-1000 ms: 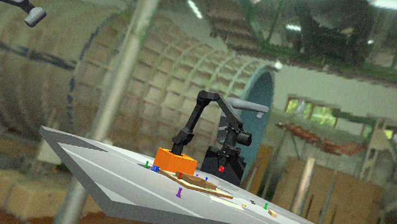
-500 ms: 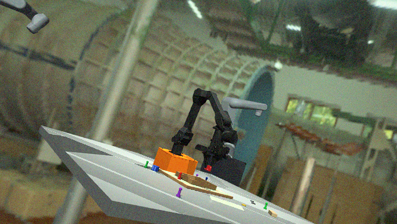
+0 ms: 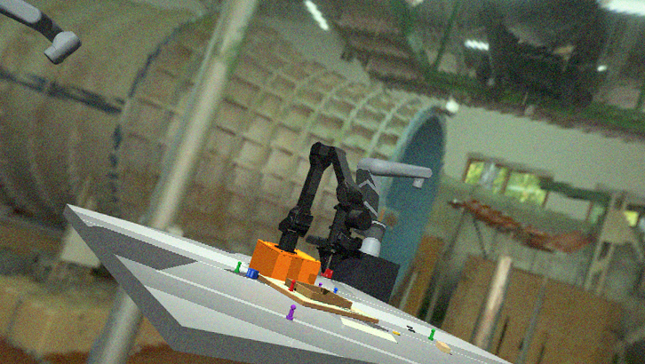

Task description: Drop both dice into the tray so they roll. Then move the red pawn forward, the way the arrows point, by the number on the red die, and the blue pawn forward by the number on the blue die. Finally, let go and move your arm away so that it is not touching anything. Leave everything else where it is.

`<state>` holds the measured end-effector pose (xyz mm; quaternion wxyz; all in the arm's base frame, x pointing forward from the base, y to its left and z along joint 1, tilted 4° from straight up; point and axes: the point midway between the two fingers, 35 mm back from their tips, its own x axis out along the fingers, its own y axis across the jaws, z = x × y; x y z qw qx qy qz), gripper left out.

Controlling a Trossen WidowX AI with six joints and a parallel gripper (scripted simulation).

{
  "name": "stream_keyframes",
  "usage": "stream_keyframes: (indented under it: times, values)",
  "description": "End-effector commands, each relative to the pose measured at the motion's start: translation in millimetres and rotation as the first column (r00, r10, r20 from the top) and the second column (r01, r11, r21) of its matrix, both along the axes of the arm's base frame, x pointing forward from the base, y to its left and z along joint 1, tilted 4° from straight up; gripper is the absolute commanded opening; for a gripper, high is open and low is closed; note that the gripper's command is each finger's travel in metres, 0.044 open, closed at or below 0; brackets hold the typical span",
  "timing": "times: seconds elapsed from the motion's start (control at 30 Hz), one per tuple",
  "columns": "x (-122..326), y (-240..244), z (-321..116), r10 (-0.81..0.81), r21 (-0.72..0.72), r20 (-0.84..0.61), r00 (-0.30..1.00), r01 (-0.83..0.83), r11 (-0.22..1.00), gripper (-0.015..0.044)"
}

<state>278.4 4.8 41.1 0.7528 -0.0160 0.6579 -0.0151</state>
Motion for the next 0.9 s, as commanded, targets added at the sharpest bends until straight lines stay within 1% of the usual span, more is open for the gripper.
stream_keyframes:
  times: [0.0,0.3,0.63,0.7,0.87]
  values:
    - [0.4,-0.4,-6.3,0.014,0.001,0.094,0.995,-0.014,1.0,0.0]
    - [9.2,0.5,-15.4,0.027,-0.003,0.388,0.921,-0.029,1.0,0.0]
    - [11.6,1.2,-17.6,0.036,-0.011,0.672,0.74,-0.038,0.999,0.0]
    - [10.5,1.3,-16.6,0.037,-0.013,0.704,0.709,-0.039,0.999,0.0]
    - [14.8,2.0,-17.4,0.037,-0.013,0.709,0.705,-0.039,0.999,0.0]
